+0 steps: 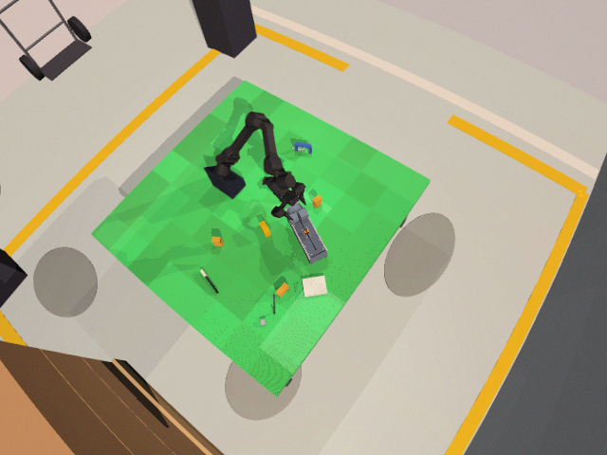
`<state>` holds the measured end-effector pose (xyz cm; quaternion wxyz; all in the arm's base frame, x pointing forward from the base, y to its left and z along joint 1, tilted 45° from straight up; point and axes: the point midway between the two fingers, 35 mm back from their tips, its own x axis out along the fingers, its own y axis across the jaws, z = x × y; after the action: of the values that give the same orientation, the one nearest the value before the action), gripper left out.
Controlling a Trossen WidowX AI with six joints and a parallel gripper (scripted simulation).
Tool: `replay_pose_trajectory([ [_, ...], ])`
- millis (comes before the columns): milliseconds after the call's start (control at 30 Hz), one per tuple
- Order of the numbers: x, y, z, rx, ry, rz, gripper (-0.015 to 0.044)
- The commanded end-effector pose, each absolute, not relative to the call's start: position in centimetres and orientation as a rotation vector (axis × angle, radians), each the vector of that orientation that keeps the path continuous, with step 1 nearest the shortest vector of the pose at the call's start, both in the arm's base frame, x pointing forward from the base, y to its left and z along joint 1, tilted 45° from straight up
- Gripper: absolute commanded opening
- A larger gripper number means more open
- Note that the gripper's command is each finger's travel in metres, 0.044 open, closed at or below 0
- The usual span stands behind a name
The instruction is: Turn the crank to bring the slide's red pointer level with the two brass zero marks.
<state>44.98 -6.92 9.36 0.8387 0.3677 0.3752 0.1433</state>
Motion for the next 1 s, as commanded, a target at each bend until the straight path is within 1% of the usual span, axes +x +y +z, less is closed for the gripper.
replay_pose_trajectory([
  [0, 45.5, -8.2, 8.3, 0.753, 0.759, 0.368, 0.044],
  [133, 45.7, -8.2, 7.7, 0.746, 0.748, 0.385, 0.044],
  [367, 46.1, -5.0, 4.0, 0.744, 0.74, 0.396, 0.044],
  [967, 46.1, -4.9, 3.9, 0.744, 0.739, 0.397, 0.044],
])
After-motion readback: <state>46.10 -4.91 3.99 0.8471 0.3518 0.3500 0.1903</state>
